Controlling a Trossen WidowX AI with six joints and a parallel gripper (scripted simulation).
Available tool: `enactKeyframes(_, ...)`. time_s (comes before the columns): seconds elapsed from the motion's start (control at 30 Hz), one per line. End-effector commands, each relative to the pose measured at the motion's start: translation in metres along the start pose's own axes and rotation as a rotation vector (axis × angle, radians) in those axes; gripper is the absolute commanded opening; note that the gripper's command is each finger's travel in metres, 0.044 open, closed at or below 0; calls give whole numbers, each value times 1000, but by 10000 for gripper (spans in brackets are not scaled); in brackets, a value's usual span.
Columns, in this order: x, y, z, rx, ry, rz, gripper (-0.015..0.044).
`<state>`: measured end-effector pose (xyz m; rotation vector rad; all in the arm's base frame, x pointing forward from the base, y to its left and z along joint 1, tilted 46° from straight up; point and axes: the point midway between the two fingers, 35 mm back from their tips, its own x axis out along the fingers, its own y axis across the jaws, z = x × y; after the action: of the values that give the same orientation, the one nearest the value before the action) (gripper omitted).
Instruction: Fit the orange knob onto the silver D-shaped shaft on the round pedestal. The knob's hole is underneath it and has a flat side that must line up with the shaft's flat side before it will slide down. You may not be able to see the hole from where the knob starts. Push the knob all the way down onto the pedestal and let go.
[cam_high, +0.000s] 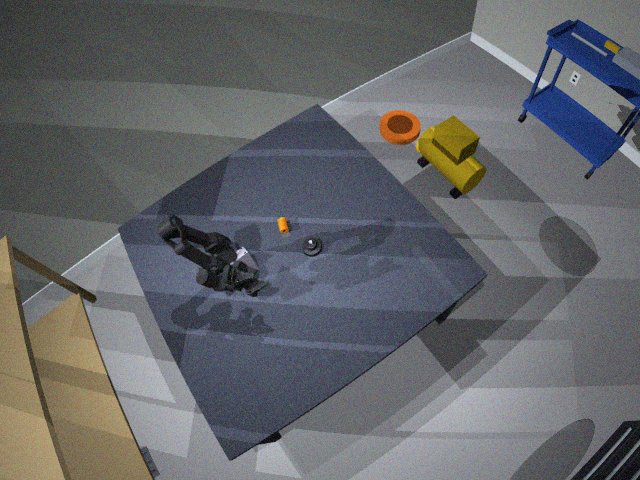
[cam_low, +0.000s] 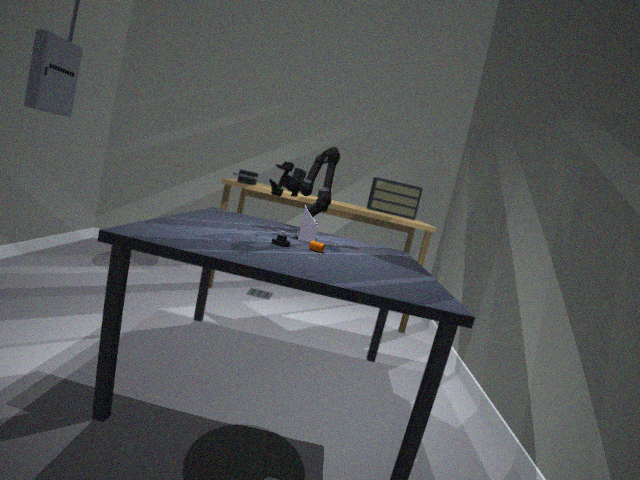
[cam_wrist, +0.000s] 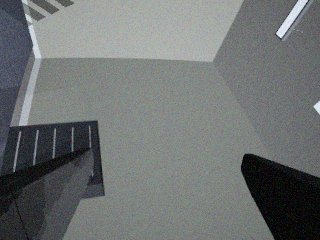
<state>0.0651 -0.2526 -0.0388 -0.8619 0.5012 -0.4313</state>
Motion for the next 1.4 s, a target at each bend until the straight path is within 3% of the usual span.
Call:
enactKeyframes(0.0, 2, 1, 0, 15, -4, 6, 426)
enactKeyframes(0.3, 78, 36, 40, 716, -45, 384, 440)
enactKeyframes(0.63, 129, 87, 116, 1358, 345, 783, 440)
enactKeyframes(1.03, 123, 139, 216, 1636, 920, 961, 440)
enactKeyframes(1.37, 75, 175, 297, 1732, 1536, 807, 440)
